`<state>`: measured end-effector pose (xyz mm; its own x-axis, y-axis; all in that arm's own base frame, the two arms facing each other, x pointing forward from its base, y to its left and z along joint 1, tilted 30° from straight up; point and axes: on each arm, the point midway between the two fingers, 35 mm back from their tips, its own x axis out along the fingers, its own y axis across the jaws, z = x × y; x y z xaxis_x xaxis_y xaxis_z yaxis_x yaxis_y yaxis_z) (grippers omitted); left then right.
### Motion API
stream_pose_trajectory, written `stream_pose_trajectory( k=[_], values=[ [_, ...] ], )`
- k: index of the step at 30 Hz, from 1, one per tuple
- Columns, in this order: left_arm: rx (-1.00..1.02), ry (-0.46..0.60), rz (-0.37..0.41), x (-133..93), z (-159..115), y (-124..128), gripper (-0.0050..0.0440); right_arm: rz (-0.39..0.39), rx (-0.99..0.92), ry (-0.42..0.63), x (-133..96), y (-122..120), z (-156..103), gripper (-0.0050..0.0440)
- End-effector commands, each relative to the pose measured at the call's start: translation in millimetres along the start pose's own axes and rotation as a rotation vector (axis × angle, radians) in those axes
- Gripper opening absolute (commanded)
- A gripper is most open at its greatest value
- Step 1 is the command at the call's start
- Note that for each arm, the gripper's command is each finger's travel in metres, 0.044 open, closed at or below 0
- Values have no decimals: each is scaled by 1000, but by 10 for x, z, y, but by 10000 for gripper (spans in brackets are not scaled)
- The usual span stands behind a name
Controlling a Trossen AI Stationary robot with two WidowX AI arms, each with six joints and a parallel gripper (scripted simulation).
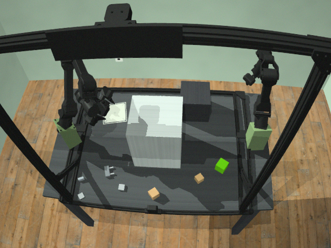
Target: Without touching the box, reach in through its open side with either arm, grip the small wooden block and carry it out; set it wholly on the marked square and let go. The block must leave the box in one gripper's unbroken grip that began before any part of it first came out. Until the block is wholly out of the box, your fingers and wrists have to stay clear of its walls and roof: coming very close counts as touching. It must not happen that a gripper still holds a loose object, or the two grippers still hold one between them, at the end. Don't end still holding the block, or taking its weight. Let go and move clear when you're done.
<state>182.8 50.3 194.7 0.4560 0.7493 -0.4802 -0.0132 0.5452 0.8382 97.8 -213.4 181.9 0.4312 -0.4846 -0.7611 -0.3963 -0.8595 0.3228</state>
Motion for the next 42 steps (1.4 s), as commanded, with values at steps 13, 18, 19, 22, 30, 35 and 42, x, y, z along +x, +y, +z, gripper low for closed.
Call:
stream_pose_trajectory(
  k=[13, 18, 19, 22, 30, 35, 42],
  values=[
    [-276, 159, -143, 172, -116, -10, 400, -113, -461, 49, 274, -442, -615, 400],
    [-413, 223, -208, 242, -148, -11, 400, -157, -697, 88, 371, -784, -901, 400],
    [-413, 223, -208, 242, -148, -11, 400, -157, -697, 88, 371, -784, -901, 400],
    [-519, 265, -253, 290, -163, -4, 400, -182, -875, 126, 413, -1089, -1098, 400],
    [-806, 345, -358, 413, -169, 66, 400, -220, -1342, 262, 361, -2084, -1485, 400],
    [-925, 365, -394, 462, -162, 120, 400, -220, -1528, 332, 262, -2545, -1561, 400],
    [-1026, 369, -488, 485, -84, 121, 400, -212, -1861, 421, 115, -3229, -1436, 400]
  ],
)
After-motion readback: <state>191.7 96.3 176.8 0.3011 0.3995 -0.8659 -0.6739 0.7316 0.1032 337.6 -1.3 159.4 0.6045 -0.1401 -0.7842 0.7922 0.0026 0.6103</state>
